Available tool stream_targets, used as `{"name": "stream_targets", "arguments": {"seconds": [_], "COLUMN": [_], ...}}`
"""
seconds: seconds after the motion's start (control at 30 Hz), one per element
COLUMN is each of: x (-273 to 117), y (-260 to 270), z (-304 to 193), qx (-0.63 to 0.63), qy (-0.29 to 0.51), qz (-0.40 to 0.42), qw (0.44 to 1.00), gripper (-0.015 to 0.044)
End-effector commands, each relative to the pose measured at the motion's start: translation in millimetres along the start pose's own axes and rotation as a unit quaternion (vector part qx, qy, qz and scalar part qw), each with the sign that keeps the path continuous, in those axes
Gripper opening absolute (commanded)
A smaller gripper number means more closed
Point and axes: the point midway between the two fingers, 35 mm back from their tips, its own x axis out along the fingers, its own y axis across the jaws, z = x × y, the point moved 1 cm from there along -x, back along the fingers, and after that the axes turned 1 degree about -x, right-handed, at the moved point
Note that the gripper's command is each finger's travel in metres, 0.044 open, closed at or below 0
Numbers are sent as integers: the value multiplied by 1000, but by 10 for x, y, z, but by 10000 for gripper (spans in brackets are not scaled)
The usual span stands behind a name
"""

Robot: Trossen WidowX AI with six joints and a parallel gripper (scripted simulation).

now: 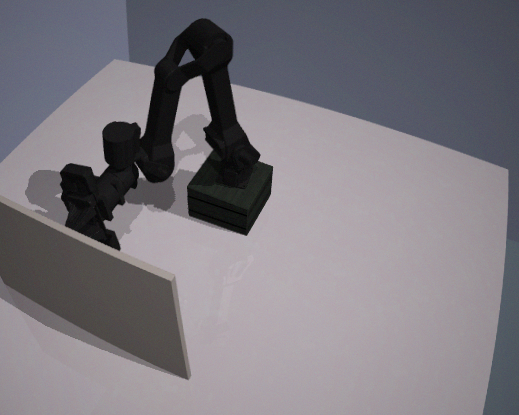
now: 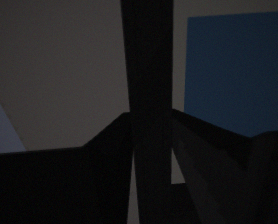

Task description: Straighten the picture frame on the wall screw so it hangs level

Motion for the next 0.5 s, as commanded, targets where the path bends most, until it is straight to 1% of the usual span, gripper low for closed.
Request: {"name": "stream_targets", "arguments": {"seconds": [0.0, 0.47], "x": [0, -1], "y": [-4, -25], "z": [5, -7], "qx": [-5, -1], "qy": [-3, 0], "qz": [3, 1], "qw": [1000, 1000], "gripper": [0, 0]}}
